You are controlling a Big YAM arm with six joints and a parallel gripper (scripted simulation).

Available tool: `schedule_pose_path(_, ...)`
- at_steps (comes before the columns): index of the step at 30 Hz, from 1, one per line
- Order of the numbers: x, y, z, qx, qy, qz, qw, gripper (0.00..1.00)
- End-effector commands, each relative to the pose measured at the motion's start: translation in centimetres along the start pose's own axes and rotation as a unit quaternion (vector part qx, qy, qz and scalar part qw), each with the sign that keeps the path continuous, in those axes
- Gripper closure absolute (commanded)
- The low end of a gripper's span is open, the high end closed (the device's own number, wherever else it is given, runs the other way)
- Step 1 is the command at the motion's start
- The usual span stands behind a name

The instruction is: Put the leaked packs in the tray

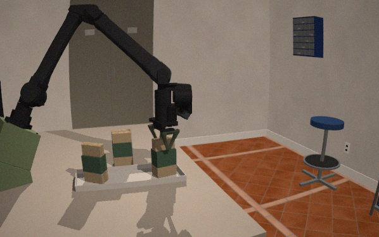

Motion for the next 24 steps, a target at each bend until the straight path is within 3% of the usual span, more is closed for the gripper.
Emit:
schedule_pose_path(1, -1.3, -1.6, 0.1, 0.000, 0.005, -0.021, 1.000, 0.23)
schedule_pose_path(15, -1.3, -1.6, 0.1, 0.000, 0.005, -0.021, 1.000, 0.23)
schedule_pose_path(16, -1.7, -1.7, 0.1, 0.000, 0.005, -0.023, 1.000, 0.23)
schedule_pose_path(21, -8.0, -2.2, -0.3, -0.008, 0.010, -0.033, 0.999, 0.23)
schedule_pose_path(24, -9.6, -1.9, -0.2, -0.009, 0.010, -0.033, 0.999, 0.23)
Point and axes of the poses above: the point where the finger pads meet when closed, its own x axis out along the fingers, its own z axis across the jaws, y = z × x, the point moved 3 cm from there along -x, back along the fingers, and after that the axes turned 15 degrees about x, right-handed, at the moved point
